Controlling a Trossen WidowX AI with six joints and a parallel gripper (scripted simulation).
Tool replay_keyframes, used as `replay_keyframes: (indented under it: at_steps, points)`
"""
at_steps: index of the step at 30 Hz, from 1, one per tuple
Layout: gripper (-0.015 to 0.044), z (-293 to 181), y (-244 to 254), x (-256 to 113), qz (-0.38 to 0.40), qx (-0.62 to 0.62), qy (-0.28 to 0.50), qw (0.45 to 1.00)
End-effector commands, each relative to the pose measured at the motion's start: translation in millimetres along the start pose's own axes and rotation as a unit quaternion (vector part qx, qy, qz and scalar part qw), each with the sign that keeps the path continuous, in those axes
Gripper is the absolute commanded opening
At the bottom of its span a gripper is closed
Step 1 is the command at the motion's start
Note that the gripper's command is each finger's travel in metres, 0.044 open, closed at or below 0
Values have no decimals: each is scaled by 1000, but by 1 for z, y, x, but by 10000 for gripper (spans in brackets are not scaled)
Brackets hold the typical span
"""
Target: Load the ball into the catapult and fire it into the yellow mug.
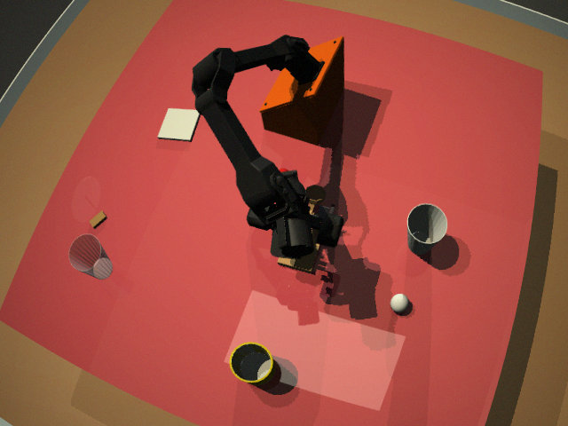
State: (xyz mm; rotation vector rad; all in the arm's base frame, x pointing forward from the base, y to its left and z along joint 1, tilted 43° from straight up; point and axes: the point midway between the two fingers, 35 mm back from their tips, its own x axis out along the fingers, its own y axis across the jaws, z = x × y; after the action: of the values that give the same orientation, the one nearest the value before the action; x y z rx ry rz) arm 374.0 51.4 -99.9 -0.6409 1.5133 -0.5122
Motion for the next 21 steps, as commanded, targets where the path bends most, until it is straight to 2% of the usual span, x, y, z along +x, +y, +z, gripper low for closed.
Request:
replay_keyframes:
  at_steps: [1, 3, 7, 11, 14, 15, 19, 21]
  points:
    - [440, 1, -1, -31, 4, 6, -6, 1000]
    - [440, 3, 1, -18, 3, 2, -12, 1000]
    - [440, 3, 1, -22, 3, 2, -12, 1000]
    - [440, 0, 0, -71, 5, 4, -15, 1000]
    - [440, -1, 0, -74, 5, 4, -15, 1000]
    - [414, -3, 0, -51, -1, -2, -6, 1000]
    - [309, -19, -15, -35, 1, 1, -6, 1000]
    - [300, -31, -24, -25, 1, 2, -6, 1000]
